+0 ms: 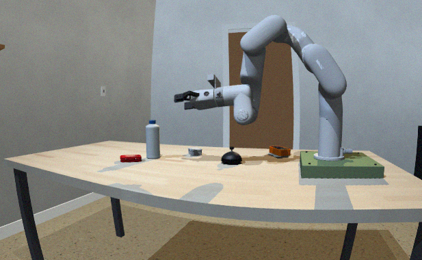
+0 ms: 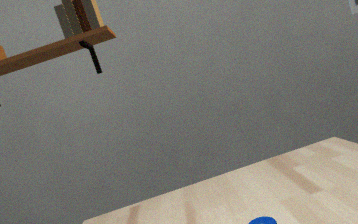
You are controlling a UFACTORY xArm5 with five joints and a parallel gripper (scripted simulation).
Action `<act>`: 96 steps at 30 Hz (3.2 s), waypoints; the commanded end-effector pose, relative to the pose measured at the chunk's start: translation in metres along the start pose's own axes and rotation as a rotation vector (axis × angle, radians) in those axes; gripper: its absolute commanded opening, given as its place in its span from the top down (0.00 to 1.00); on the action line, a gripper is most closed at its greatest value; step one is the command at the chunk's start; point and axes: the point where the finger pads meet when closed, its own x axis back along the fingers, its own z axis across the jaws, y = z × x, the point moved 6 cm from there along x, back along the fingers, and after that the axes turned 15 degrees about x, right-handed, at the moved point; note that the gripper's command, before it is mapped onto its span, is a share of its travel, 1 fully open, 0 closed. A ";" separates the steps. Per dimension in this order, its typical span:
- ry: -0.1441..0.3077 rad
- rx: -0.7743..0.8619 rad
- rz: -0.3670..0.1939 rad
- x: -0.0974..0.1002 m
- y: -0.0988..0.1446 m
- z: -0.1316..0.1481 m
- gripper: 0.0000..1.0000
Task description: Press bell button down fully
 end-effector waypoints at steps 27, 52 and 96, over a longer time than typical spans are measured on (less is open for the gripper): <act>-0.003 0.220 -0.670 -0.006 0.033 0.031 0.00; -0.174 0.341 -1.288 0.091 0.050 0.049 0.00; -0.249 0.353 -1.449 0.131 0.046 0.050 1.00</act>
